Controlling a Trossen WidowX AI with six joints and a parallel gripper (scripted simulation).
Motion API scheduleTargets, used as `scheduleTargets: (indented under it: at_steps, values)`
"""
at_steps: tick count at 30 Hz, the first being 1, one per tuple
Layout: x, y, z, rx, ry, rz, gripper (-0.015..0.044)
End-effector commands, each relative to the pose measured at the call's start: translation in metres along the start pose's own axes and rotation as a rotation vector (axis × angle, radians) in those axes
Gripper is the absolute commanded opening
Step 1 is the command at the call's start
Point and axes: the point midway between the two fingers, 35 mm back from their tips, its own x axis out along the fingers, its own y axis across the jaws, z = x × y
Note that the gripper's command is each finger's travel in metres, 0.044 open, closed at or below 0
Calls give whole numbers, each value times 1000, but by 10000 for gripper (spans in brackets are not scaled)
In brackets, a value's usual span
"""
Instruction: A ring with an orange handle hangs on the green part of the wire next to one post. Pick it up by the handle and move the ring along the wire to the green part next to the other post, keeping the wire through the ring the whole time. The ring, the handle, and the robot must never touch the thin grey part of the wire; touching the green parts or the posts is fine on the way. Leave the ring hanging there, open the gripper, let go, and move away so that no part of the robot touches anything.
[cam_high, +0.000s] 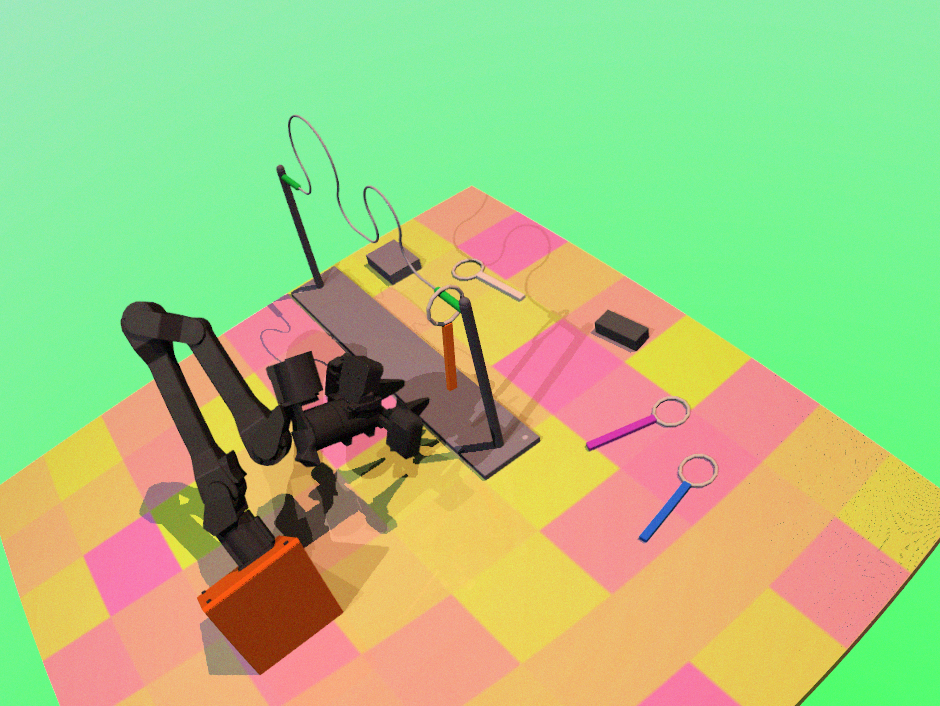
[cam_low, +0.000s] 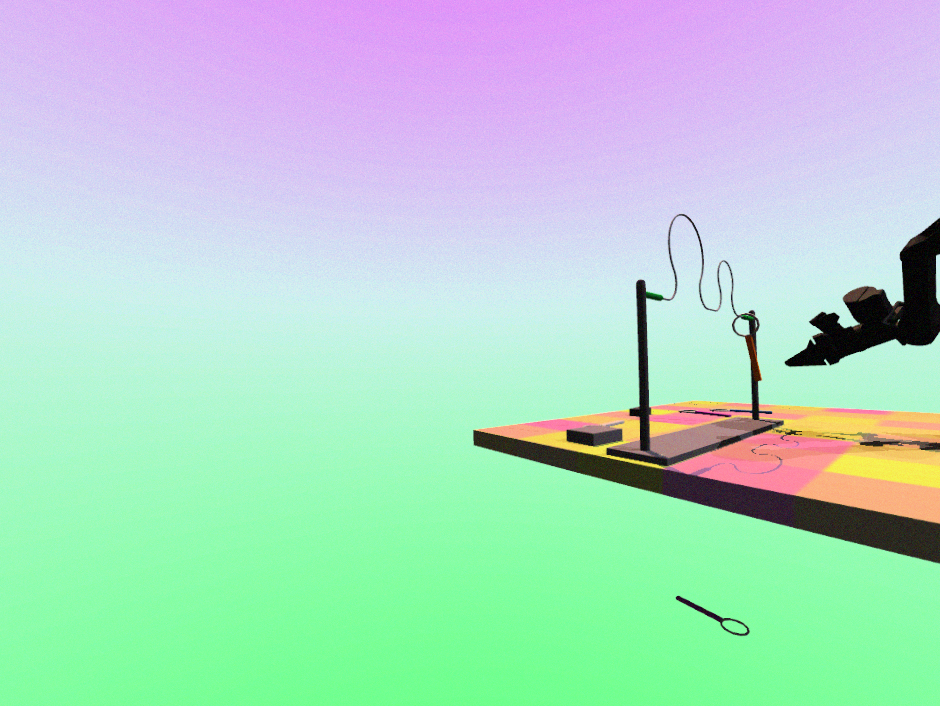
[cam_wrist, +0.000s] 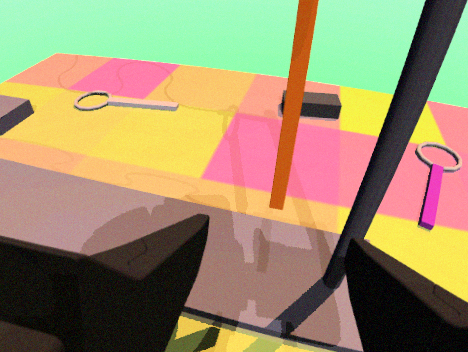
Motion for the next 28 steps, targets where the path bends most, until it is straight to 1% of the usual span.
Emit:
scheduleTargets:
  at_steps: [1, 4, 5, 28]
  values:
    - [-24, 1, -7, 4, 2, -2, 344]
    - [-24, 1, -7, 4, 2, -2, 423]
    - [-24, 1, -7, 4, 2, -2, 440]
    - [-24, 1, -7, 4, 2, -2, 440]
